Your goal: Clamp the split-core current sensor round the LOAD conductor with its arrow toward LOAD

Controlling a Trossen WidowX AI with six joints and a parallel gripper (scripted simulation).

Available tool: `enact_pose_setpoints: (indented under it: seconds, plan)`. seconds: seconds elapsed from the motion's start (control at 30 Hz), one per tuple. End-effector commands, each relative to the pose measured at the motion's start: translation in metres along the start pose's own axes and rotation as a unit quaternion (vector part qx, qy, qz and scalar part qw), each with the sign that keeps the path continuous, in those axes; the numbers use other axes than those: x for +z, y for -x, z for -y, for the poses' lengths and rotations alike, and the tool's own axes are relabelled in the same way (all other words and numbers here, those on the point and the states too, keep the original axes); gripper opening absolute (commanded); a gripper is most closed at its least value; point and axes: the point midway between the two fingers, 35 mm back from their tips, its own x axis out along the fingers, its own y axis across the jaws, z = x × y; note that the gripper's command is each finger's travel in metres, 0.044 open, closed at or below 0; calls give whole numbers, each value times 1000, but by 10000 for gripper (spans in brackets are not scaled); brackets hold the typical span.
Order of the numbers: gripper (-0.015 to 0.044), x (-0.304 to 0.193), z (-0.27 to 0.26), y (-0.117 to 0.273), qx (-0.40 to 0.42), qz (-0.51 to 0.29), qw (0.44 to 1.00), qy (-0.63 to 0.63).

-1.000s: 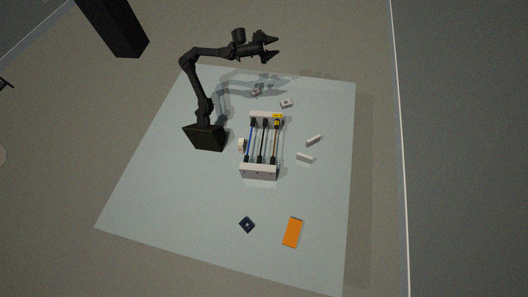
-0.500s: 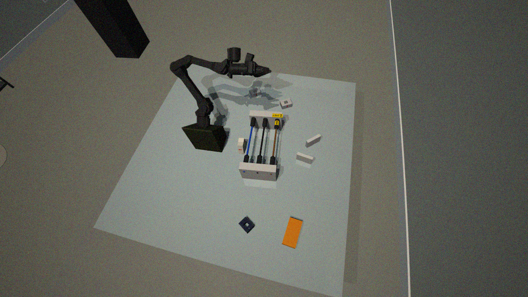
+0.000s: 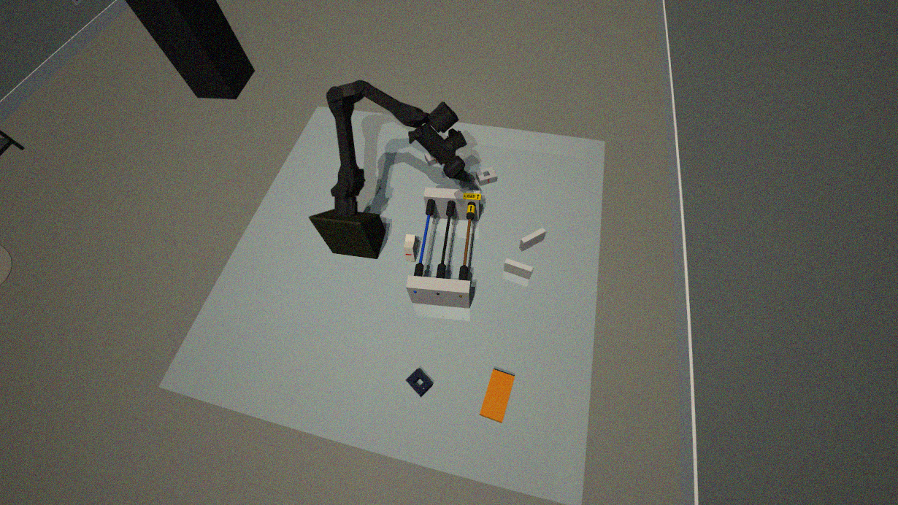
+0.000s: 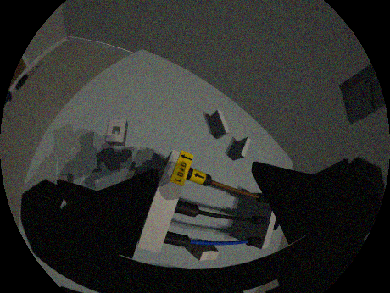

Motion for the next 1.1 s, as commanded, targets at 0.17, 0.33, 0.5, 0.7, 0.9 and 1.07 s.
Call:
enact_pose_setpoints:
  seconds: [0.17,0.33,0.5,0.7,0.9,1.07]
  plan:
    - [440,-24,6,-18,171,-91,971,-140]
    - [440,-24,6,-18,171,-91,971,-140]
    - [440,-24,6,-18,171,-91,971,-140]
    - [440,-24,6,-18,171,-91,971,-140]
    - [440,-34,11,-19,166,-101,970,-145]
    - [440,-111,41,-25,136,-176,958,-181]
